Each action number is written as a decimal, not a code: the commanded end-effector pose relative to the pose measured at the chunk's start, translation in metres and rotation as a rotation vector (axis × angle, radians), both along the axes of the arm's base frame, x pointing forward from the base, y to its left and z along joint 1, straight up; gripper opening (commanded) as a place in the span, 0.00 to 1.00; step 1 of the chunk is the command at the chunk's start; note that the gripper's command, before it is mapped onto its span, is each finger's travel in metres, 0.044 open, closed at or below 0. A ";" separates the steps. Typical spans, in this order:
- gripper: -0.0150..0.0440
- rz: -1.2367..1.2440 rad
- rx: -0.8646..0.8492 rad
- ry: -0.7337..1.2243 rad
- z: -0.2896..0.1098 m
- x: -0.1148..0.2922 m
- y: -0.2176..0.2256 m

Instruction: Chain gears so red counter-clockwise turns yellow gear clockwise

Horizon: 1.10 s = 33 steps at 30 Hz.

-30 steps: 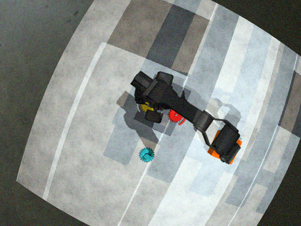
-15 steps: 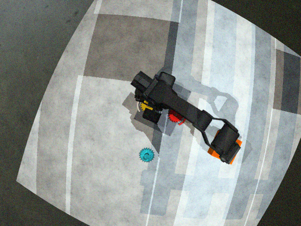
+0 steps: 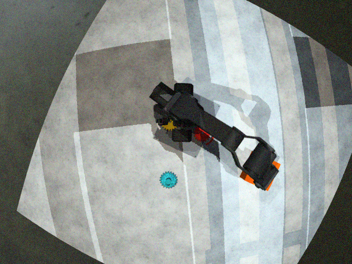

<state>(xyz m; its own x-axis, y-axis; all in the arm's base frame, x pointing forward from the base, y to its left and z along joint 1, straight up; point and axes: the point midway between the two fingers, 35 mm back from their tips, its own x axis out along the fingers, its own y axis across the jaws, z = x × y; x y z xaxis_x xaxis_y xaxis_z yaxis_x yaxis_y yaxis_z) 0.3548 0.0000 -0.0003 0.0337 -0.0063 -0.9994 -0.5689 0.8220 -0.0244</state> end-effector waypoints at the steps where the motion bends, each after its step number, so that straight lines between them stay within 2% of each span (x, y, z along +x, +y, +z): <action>1: 0.25 0.055 -0.001 -0.002 -0.001 0.001 0.000; 10: 0.25 -0.111 0.004 -0.003 -0.003 0.001 0.001; 15: 0.48 -0.157 0.006 -0.003 -0.001 0.001 0.001; 16: 0.49 -0.171 0.007 -0.003 0.000 0.001 0.001; 20: 0.49 -0.190 0.007 -0.003 0.007 0.001 0.001; 26: 0.49 -0.192 0.007 -0.003 0.045 0.000 0.001; 29: 0.49 -0.192 0.007 -0.003 0.046 0.000 0.001; 30: 0.54 -0.186 0.007 -0.004 0.039 0.000 0.001; 33: 0.67 -0.186 0.007 -0.004 0.076 -0.003 0.001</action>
